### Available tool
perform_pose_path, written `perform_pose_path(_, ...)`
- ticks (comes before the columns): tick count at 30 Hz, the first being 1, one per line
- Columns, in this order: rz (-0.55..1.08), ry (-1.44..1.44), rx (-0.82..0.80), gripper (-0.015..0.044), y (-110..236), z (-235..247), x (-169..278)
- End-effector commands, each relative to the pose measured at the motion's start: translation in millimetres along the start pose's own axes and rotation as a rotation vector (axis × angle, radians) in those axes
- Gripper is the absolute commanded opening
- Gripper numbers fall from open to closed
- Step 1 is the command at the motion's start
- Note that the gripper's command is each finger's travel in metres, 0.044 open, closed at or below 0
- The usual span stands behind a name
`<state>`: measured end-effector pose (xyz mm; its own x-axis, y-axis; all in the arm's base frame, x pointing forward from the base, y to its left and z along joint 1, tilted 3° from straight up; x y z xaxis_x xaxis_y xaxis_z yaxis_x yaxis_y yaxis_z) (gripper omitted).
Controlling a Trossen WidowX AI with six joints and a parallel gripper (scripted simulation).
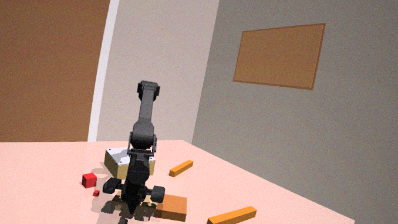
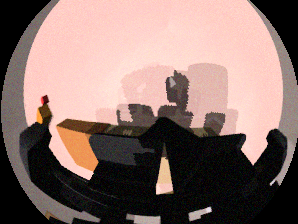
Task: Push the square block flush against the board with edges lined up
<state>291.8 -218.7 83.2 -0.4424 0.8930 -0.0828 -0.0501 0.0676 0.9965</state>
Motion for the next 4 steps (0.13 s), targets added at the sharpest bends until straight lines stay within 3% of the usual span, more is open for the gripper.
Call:
perform_pose_path(1, 0.011, -0.004, 0.004, 0.0, -1.9, 0.3, -2.0)
perform_pose_path(4, 0.01, -0.004, 0.004, 0.0, -1.8, 1.7, -6.8)
Point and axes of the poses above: the point midway between the two fingers, 35 mm back from their tips, its own y axis back along the fingers, its own z axis across the jaws, x = y × z, the point moved 10 cm from there along y, back along the fingers, and after that the axes turned 14 degrees about -y, right-handed, at the moved point
